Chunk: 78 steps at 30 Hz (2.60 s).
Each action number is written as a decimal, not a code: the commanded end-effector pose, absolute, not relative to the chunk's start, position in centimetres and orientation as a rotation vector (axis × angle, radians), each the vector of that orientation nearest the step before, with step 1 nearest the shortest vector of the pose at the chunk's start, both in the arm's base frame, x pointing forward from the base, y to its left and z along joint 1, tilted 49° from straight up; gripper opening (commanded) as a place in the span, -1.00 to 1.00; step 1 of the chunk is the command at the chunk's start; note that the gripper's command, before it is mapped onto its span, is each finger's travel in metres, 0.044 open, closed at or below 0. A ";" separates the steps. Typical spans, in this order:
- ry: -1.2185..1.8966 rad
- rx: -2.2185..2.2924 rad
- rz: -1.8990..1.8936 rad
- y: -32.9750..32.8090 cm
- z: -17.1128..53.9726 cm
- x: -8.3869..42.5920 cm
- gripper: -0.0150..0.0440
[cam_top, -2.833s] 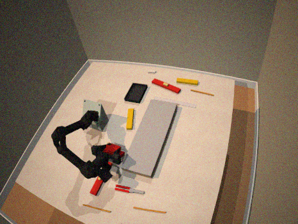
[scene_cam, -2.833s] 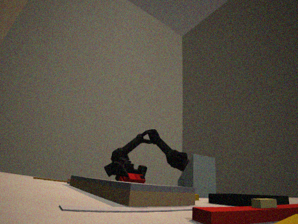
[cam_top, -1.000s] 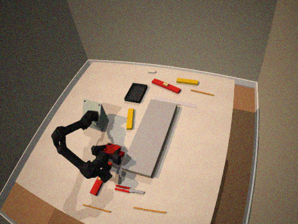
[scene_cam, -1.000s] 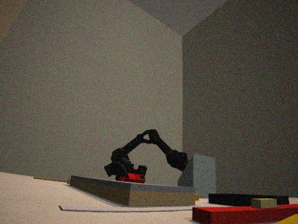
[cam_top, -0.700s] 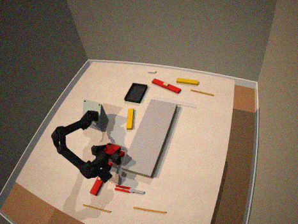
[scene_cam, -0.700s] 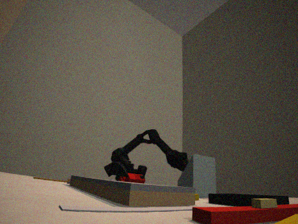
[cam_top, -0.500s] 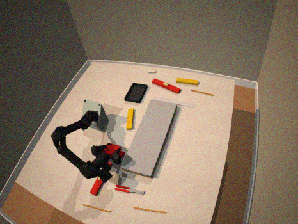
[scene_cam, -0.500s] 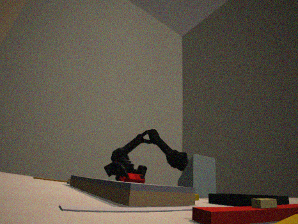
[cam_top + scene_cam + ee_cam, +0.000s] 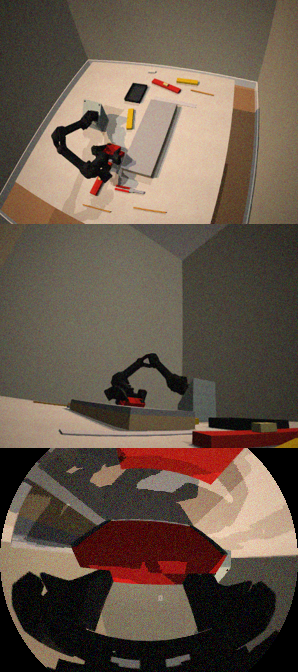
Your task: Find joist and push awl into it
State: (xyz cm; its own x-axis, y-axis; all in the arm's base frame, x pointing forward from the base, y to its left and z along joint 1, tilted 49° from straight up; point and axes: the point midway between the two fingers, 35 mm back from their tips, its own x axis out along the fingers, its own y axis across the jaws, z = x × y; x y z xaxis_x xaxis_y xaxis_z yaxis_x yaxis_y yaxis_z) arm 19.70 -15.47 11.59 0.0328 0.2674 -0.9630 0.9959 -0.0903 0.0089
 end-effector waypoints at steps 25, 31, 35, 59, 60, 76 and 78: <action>1.336 1.475 -1.131 -15.9 11.6 19.6 0.79; 1.336 1.475 -1.131 -15.9 11.6 19.6 0.79; 1.336 1.475 -1.131 -15.9 11.6 19.6 0.79; 1.347 1.486 -1.118 -15.5 11.6 19.7 0.79; 1.347 1.486 -1.118 -15.5 11.6 19.7 0.79; 1.347 1.486 -1.118 -15.5 11.6 19.7 1.00; 1.347 1.486 -1.118 -15.5 11.6 19.7 1.00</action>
State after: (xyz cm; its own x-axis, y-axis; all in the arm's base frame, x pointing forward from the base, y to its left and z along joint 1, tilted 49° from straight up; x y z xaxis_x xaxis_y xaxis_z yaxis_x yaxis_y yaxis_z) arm 19.70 -15.49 11.62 0.0335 0.2673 -0.9630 0.9958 -0.0908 0.0094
